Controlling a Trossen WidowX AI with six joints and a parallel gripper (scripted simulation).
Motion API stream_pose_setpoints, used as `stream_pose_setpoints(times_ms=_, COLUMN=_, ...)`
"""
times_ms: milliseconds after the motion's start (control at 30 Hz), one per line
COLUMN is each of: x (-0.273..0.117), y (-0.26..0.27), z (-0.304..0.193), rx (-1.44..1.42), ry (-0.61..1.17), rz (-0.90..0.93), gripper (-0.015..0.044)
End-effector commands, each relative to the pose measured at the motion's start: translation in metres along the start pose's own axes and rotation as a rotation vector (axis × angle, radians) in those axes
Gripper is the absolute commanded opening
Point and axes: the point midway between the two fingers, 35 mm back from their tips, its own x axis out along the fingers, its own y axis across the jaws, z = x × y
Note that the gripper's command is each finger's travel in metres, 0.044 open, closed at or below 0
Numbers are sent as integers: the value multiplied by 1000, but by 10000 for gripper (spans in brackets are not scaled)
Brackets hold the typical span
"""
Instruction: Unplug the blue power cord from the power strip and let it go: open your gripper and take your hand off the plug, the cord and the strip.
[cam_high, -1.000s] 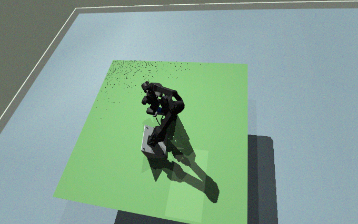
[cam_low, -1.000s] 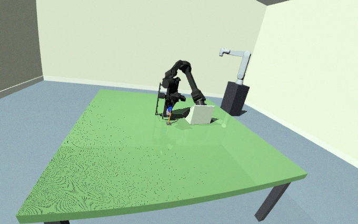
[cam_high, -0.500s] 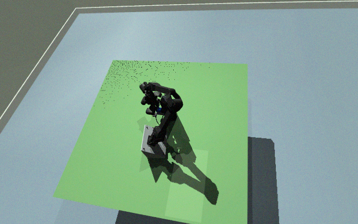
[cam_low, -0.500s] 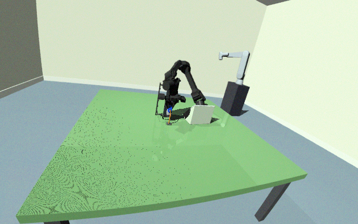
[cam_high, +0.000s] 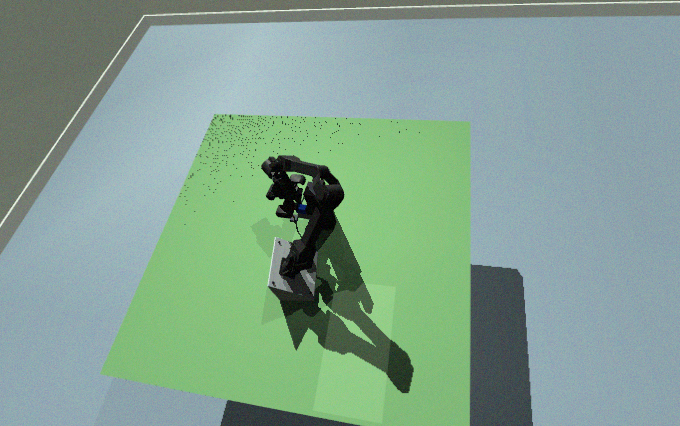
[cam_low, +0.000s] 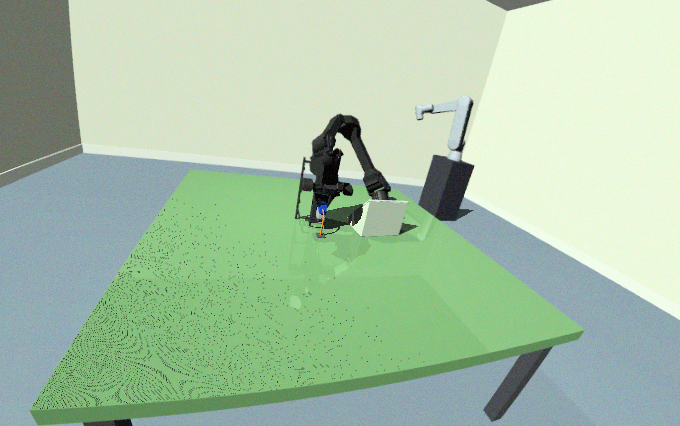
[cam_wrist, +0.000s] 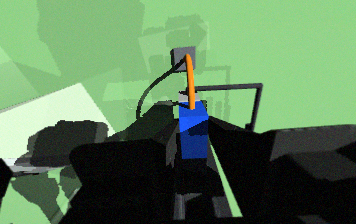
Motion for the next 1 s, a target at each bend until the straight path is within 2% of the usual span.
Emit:
stream_pose_setpoints(times_ms=0, x=-18, y=-1, z=48, rx=19, ry=-128, rz=-10, gripper=0)
stream_pose_setpoints(times_ms=133, x=-20, y=-1, z=54, rx=19, ry=-128, rz=-10, gripper=0)
stream_pose_setpoints(times_ms=167, x=-9, y=0, z=35, rx=41, ry=-111, rz=14, gripper=26)
stream_pose_setpoints(times_ms=333, x=-9, y=0, z=35, rx=41, ry=-111, rz=14, gripper=157)
stream_pose_setpoints(times_ms=967, x=-20, y=0, z=34, rx=18, ry=-124, rz=-10, gripper=160)
